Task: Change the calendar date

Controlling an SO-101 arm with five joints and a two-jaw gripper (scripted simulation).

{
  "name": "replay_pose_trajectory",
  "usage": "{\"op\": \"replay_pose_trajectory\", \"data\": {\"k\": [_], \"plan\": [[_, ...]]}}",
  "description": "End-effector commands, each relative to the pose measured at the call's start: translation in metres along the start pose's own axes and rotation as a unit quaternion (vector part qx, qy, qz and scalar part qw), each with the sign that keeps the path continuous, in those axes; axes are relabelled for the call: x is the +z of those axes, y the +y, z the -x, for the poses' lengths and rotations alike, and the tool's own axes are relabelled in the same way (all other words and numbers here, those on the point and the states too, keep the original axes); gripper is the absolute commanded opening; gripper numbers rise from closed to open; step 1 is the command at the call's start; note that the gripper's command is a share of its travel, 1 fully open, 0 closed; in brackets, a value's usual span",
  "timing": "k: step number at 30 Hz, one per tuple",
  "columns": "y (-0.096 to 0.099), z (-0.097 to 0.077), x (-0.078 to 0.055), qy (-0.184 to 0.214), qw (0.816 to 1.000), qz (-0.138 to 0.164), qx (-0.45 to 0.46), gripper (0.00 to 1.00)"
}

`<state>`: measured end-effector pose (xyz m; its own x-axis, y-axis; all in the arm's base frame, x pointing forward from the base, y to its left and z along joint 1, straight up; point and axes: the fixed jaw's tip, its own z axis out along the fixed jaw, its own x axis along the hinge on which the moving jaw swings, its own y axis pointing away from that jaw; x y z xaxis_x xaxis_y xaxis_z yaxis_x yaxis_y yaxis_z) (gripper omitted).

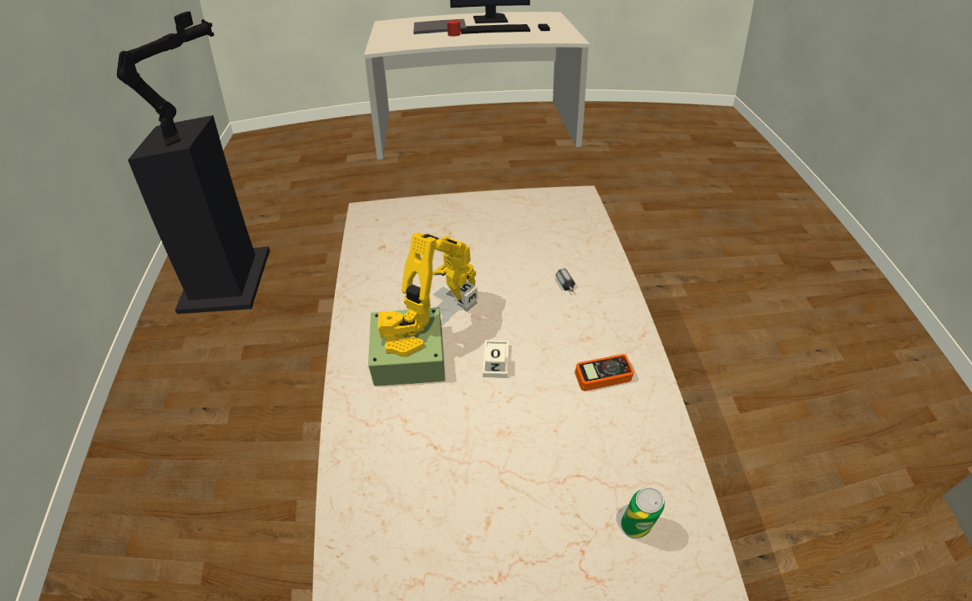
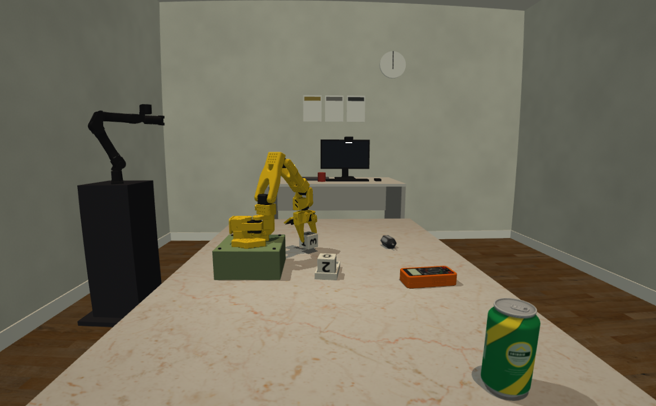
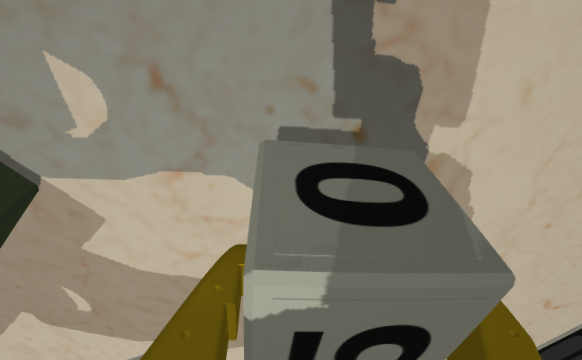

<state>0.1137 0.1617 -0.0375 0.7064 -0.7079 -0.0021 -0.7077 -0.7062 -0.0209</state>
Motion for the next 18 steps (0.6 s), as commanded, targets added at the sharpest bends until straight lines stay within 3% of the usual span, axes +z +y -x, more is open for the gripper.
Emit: {"op": "replay_pose_trajectory", "data": {"k": [1, 18], "plan": [[0.0034, 0.0013, 0.0045, 0.0, 1.0, 0.006, -0.005, 0.0], [0.0035, 0.0013, 0.0106, 0.0, 1.0, 0.006, -0.005, 0.0]]}}
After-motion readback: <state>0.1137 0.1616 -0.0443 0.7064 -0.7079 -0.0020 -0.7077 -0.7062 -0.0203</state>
